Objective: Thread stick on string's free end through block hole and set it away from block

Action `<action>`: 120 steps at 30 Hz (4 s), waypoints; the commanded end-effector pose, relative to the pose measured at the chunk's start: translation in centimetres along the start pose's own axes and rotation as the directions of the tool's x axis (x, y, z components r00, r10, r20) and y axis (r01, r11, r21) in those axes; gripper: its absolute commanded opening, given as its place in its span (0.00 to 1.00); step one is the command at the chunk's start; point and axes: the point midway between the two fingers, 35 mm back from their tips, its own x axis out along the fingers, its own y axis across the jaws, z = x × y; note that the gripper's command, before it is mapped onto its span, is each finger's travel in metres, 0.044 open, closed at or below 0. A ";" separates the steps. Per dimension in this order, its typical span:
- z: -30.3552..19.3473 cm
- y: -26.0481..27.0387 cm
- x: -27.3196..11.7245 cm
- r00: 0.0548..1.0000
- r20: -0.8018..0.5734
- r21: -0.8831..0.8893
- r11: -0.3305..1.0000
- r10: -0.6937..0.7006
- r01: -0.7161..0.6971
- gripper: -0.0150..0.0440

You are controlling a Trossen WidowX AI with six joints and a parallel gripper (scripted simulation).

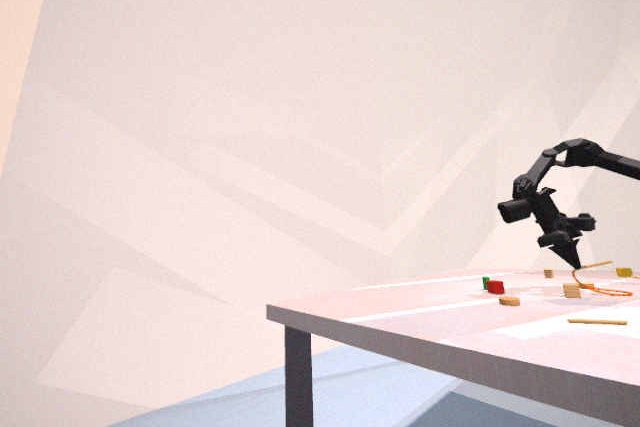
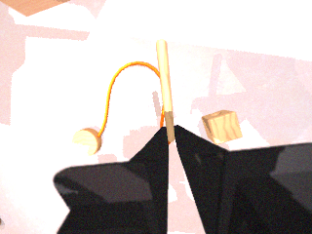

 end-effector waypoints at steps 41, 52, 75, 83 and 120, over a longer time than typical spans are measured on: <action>-2.5 1.3 -0.4 1.000 0.006 -0.204 0.979 -0.005 0.006 0.25; -3.7 0.7 -0.7 1.000 -0.014 -0.206 0.978 -0.011 0.008 0.25; -6.3 -0.4 -1.5 0.998 -0.056 -0.210 0.978 -0.024 0.012 0.25; -7.2 -0.8 -1.8 0.997 -0.070 -0.211 0.977 -0.028 0.013 0.25; -11.4 -2.5 -3.1 0.989 -0.143 -0.216 0.976 -0.046 0.014 0.25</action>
